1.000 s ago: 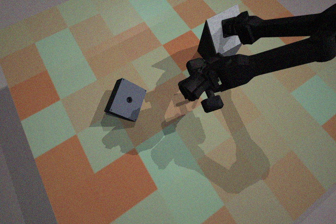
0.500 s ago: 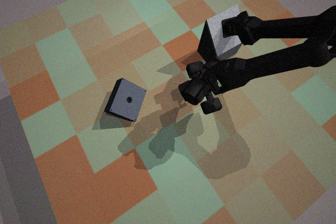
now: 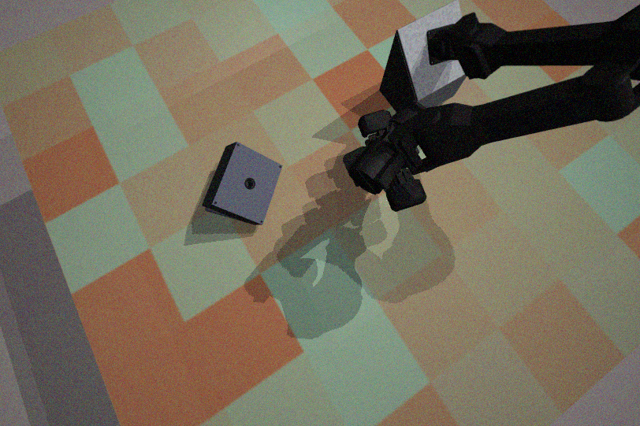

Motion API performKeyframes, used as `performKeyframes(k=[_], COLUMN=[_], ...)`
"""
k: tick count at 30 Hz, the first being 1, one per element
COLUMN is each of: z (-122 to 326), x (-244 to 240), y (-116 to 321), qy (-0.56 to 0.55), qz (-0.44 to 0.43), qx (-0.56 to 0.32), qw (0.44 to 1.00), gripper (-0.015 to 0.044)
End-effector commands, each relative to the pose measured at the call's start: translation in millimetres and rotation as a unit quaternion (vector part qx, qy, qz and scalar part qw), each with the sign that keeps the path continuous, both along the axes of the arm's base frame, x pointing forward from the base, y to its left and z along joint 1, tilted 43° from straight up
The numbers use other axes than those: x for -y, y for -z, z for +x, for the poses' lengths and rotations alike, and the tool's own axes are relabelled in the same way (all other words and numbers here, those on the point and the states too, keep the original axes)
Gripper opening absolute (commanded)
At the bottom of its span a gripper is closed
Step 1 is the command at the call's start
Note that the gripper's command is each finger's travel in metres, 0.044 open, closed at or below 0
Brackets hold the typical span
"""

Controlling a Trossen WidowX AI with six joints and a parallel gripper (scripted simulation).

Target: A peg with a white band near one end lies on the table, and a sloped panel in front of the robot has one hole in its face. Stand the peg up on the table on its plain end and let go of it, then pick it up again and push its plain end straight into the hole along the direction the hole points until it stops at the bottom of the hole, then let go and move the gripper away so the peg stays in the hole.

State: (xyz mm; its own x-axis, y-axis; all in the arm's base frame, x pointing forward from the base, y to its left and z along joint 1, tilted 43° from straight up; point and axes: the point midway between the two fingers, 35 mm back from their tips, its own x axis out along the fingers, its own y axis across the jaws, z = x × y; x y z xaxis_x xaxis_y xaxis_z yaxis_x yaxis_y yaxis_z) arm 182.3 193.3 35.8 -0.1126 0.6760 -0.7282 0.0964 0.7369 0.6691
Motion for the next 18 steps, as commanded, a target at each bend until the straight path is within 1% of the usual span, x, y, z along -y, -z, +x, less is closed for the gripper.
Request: performKeyframes(k=[1,2,9,18], z=[0.1,0.1,0.1,4.5], x=[-0.2,-0.2,-0.2,10.9], y=[-0.5,-0.5,-0.5,-10.7], qy=[-0.001,-0.001,-0.001,0.0], qz=[0.001,0.001,0.001,-0.002], qx=[0.0,0.0,0.0,0.001], qw=[1.0,1.0,1.0,1.0], gripper=[0.0072,0.0046,0.0,0.0])
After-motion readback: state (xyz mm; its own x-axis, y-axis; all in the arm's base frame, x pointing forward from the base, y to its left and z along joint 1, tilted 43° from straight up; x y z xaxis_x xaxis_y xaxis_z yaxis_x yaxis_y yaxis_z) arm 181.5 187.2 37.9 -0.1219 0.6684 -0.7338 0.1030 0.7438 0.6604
